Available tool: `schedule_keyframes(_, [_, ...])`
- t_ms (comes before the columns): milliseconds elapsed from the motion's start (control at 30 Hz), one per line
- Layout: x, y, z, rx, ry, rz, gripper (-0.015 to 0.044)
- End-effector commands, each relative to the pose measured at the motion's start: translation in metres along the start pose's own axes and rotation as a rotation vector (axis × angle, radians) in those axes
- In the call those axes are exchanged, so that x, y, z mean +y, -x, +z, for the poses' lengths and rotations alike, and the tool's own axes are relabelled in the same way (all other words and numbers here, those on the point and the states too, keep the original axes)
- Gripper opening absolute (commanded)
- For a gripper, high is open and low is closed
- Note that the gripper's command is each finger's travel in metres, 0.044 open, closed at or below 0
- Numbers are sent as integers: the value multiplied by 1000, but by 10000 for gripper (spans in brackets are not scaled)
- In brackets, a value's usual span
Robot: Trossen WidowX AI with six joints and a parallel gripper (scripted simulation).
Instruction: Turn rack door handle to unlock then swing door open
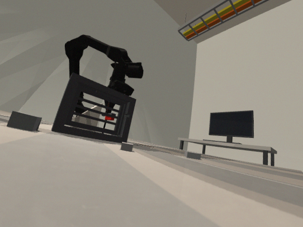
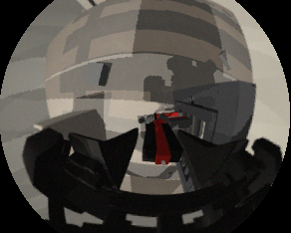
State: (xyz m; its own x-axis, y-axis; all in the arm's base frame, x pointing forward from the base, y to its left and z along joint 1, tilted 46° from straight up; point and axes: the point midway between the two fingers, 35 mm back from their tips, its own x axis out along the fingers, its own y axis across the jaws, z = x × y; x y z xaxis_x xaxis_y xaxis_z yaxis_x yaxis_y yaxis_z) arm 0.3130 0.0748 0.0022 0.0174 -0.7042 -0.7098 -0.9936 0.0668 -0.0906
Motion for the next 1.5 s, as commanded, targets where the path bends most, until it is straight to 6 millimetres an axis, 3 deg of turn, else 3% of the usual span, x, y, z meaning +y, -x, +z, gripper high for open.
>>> schedule_keyframes(0, [0,0,0,1,-203,-1,289])
schedule_keyframes(1467, [0,0,0,0,-2383,-2,289])
